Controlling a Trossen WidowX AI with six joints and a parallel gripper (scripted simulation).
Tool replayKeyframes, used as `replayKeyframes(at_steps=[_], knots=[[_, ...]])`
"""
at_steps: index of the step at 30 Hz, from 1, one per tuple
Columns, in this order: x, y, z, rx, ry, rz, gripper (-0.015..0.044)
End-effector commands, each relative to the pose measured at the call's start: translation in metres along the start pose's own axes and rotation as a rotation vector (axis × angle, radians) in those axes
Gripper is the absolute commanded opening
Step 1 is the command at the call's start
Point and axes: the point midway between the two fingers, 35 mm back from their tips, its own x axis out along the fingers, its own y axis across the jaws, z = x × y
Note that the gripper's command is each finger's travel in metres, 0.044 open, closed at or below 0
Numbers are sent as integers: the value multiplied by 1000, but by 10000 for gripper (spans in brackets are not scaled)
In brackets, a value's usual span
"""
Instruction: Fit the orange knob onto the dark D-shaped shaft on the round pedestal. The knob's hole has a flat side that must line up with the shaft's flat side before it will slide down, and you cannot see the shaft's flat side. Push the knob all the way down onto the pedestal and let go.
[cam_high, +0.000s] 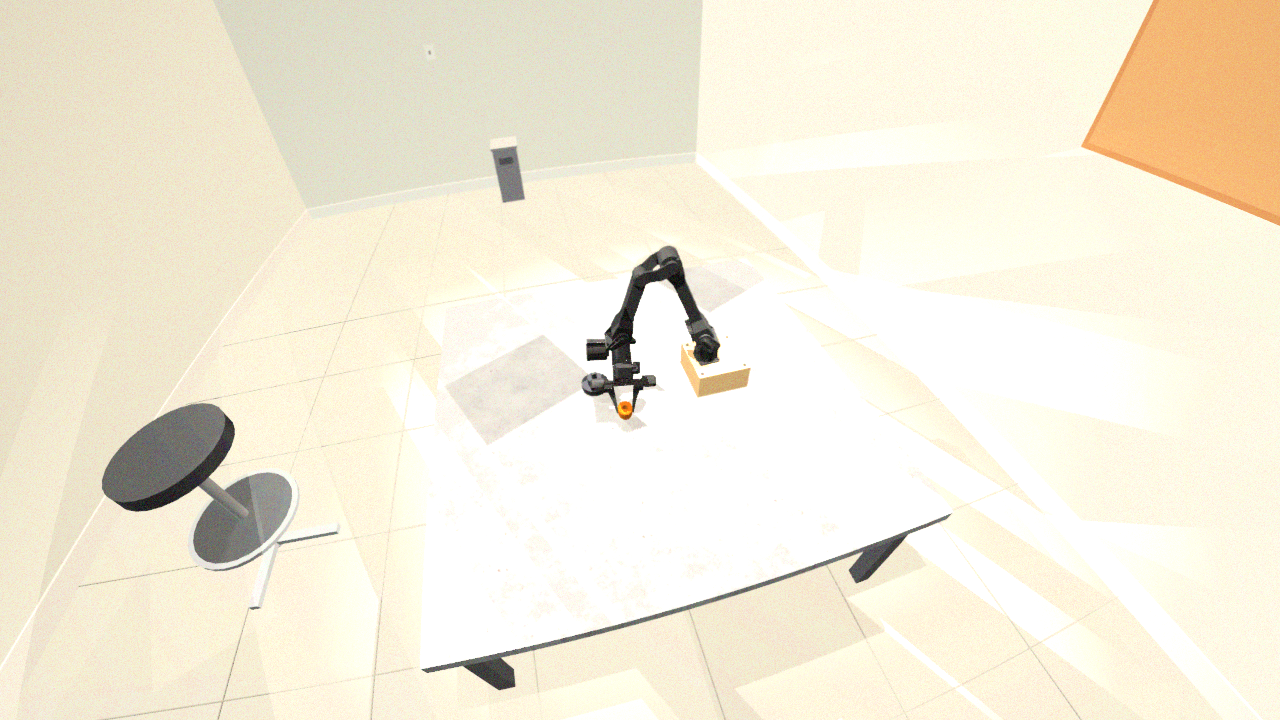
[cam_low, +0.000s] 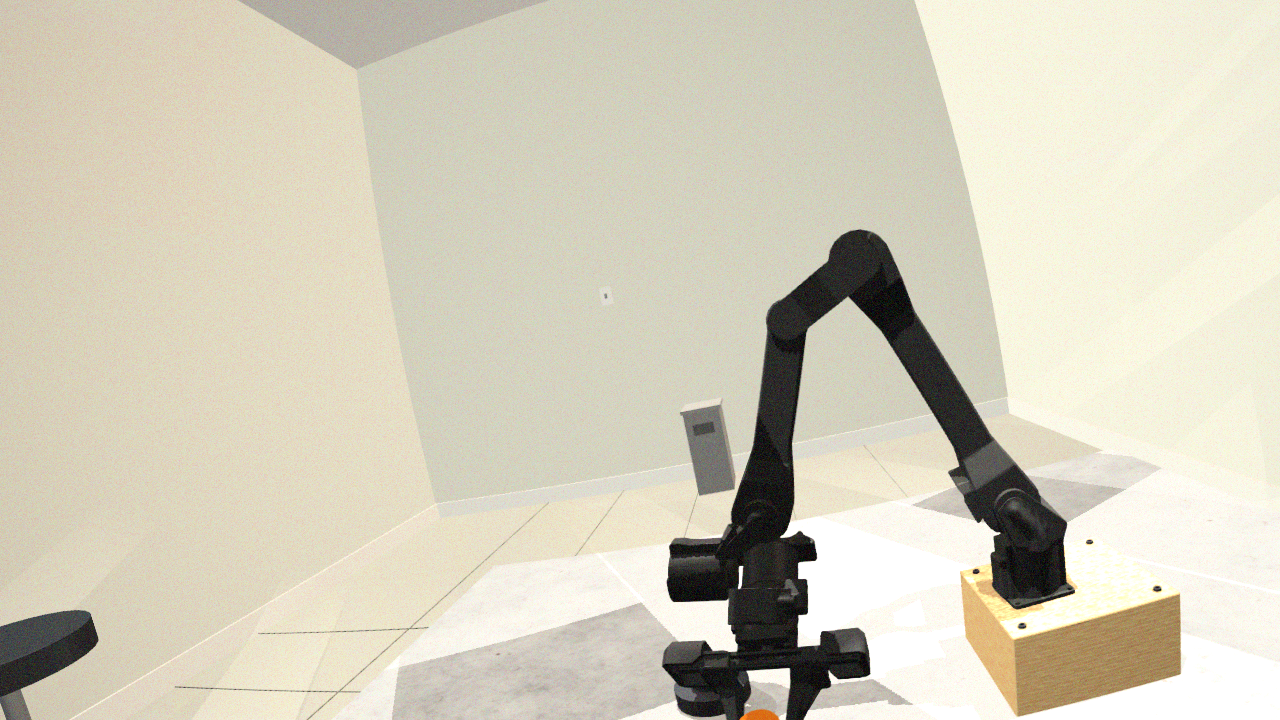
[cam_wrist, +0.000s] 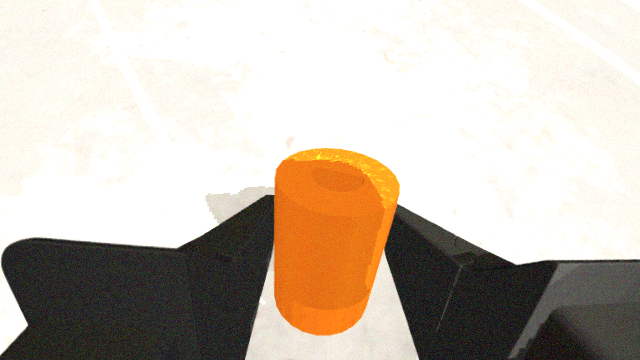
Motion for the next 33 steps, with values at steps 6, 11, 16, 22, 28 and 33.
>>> replayKeyframes(at_steps=[6, 11, 16, 22, 28, 33], knots=[[-5, 1, -10, 3, -169, 1, 180], [-6, 1, -8, 3, -113, 1, 180], [-9, 1, -10, 3, -111, 1, 180], [-7, 2, -8, 5, -119, 3, 260], [-7, 2, -8, 5, -119, 3, 260], [-7, 2, -8, 5, -119, 3, 260]])
